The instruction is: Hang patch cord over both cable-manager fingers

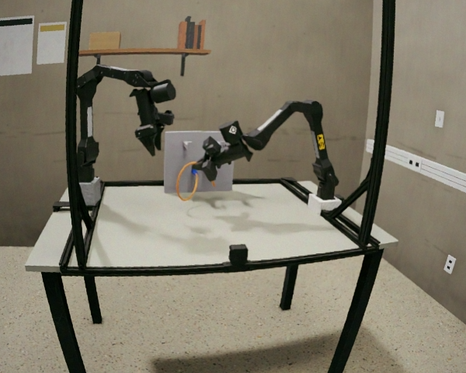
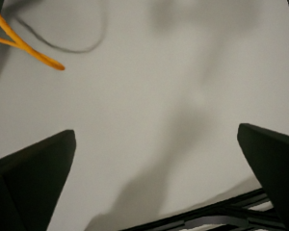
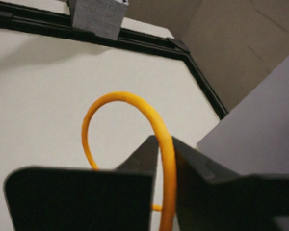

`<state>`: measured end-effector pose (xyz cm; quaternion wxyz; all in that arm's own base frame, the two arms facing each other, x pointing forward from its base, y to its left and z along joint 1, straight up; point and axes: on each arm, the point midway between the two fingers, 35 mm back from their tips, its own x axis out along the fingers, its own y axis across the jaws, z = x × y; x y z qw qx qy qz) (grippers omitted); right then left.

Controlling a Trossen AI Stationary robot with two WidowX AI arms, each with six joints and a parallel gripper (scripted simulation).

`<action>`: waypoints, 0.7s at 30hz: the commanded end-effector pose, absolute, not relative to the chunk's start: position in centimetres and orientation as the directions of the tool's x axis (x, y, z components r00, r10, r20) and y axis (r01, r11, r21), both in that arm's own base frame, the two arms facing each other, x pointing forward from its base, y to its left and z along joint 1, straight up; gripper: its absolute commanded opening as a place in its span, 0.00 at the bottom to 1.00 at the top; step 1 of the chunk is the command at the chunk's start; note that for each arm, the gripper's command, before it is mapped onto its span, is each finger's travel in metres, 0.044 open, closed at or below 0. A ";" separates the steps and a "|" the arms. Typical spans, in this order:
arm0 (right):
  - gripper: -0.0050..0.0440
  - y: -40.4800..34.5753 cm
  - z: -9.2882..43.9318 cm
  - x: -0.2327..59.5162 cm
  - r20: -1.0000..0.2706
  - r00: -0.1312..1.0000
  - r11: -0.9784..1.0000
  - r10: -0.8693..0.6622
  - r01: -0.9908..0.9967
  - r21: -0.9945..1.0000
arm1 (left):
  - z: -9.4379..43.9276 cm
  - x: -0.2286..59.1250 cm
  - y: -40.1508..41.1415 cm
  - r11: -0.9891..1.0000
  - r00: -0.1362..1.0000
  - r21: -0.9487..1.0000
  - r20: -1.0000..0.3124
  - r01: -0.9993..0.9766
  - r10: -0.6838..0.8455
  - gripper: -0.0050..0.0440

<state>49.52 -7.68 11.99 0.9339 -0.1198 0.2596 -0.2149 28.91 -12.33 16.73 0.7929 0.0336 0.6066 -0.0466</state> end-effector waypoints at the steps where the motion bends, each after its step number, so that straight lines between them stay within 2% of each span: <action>1: 0.15 -8.2 15.3 50.0 -0.390 0.796 0.882 -0.463 0.369 -0.294 | 17.4 28.8 -12.3 0.993 0.280 -0.008 -0.959 0.115 -0.040 1.00; 21: 0.15 -9.9 17.1 49.9 -0.422 0.785 0.891 -0.453 0.393 -0.226 | 17.4 28.8 -12.3 0.993 0.280 -0.008 -0.959 0.115 -0.040 1.00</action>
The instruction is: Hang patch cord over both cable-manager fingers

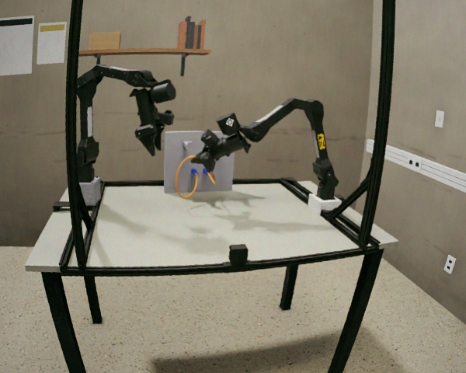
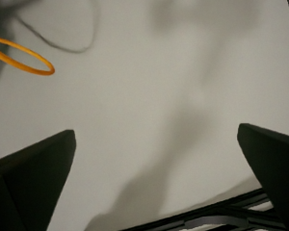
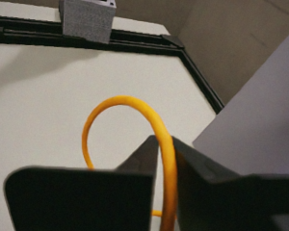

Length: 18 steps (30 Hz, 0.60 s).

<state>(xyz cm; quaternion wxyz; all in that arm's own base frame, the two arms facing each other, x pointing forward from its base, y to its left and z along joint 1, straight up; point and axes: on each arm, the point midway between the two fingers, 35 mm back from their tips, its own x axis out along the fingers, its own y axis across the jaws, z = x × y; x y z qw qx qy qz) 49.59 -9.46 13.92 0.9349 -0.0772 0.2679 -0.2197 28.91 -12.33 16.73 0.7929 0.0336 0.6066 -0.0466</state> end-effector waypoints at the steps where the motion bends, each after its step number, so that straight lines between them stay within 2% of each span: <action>1: 0.15 -9.9 17.2 49.9 -0.424 0.785 0.892 -0.453 0.394 -0.222 | 17.4 28.8 -12.3 0.993 0.280 -0.008 -0.959 0.115 -0.040 1.00; 18: 0.15 -11.2 18.7 49.6 -0.448 0.776 0.895 -0.444 0.414 -0.168 | 17.4 28.8 -12.3 0.993 0.280 -0.008 -0.959 0.115 -0.040 1.00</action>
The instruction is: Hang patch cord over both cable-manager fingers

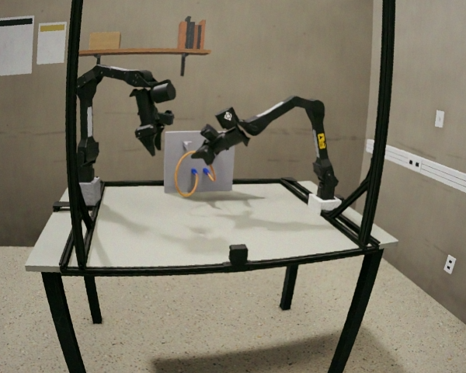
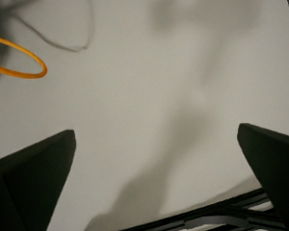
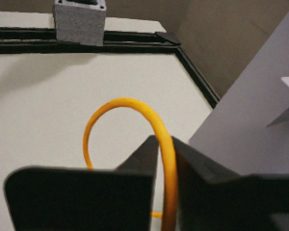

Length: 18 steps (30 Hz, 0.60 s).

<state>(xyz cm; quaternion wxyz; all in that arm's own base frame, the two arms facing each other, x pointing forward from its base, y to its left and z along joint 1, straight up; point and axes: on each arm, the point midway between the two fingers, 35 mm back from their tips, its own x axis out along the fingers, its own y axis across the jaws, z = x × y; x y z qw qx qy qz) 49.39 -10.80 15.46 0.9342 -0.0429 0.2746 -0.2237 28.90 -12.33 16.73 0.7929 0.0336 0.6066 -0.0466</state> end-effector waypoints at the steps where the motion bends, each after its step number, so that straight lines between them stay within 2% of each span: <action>1: 0.15 -11.3 18.8 49.6 -0.449 0.776 0.895 -0.443 0.415 -0.165 | 17.4 28.8 -12.3 0.993 0.280 -0.008 -0.959 0.115 -0.040 1.00; 18: 0.15 -12.3 20.1 49.1 -0.471 0.768 0.893 -0.434 0.434 -0.116 | 17.4 28.8 -12.3 0.993 0.280 -0.008 -0.959 0.115 -0.040 1.00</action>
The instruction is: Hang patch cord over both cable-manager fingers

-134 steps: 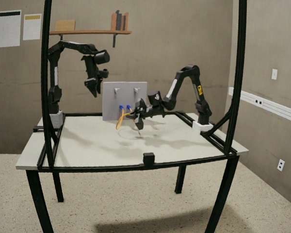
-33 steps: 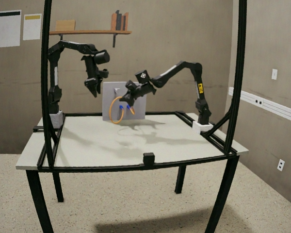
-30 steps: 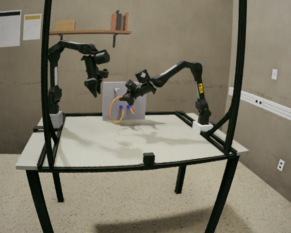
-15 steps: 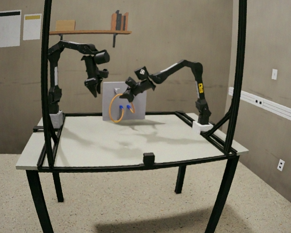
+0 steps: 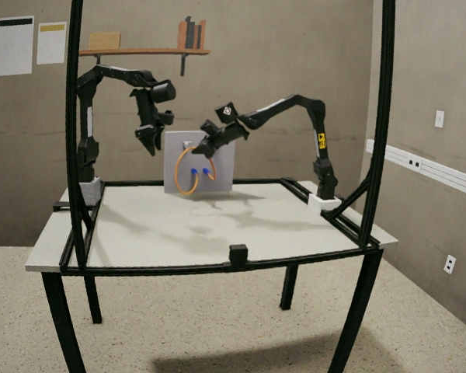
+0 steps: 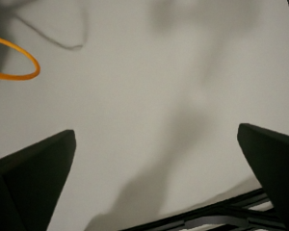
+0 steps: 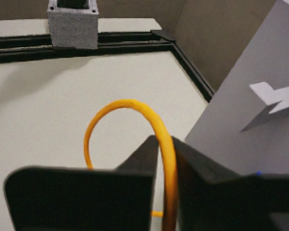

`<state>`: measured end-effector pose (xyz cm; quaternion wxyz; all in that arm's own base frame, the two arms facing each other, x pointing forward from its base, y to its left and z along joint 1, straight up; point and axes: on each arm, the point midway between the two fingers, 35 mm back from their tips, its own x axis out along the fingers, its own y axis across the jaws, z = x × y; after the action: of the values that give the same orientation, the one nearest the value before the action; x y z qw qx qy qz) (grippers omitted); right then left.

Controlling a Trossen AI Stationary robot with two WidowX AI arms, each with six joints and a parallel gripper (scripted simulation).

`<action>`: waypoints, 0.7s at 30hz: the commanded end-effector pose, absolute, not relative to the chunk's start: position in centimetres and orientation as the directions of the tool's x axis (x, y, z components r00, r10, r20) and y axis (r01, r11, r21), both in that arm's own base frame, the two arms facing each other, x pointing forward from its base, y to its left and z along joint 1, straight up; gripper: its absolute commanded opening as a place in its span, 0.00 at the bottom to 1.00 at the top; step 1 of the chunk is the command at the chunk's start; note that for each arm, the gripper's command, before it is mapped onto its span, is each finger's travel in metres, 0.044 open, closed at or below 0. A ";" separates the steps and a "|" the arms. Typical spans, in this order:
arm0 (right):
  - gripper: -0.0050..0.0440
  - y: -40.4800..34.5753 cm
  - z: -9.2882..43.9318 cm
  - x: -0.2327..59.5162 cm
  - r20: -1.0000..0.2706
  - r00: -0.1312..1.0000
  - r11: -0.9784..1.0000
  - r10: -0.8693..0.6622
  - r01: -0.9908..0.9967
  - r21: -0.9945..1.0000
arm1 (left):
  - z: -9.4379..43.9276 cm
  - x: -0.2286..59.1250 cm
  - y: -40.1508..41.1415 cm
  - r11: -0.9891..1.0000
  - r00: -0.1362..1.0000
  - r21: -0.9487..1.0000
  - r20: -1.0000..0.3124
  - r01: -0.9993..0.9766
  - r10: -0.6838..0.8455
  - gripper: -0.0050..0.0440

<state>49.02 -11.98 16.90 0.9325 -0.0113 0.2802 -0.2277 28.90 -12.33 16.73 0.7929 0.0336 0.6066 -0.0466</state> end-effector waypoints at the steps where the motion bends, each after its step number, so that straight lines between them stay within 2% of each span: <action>1: 0.15 -12.4 20.2 49.1 -0.472 0.768 0.893 -0.434 0.435 -0.113 | 17.4 28.8 -12.3 0.993 0.280 -0.008 -0.959 0.115 -0.040 1.00; 21: 0.15 -13.3 21.3 48.6 -0.493 0.759 0.889 -0.426 0.453 -0.069 | 17.4 28.8 -12.3 0.993 0.280 -0.008 -0.959 0.115 -0.040 1.00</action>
<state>48.50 -13.08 18.35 0.9299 0.0193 0.2845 -0.2323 28.90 -12.32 16.73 0.7929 0.0336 0.6066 -0.0466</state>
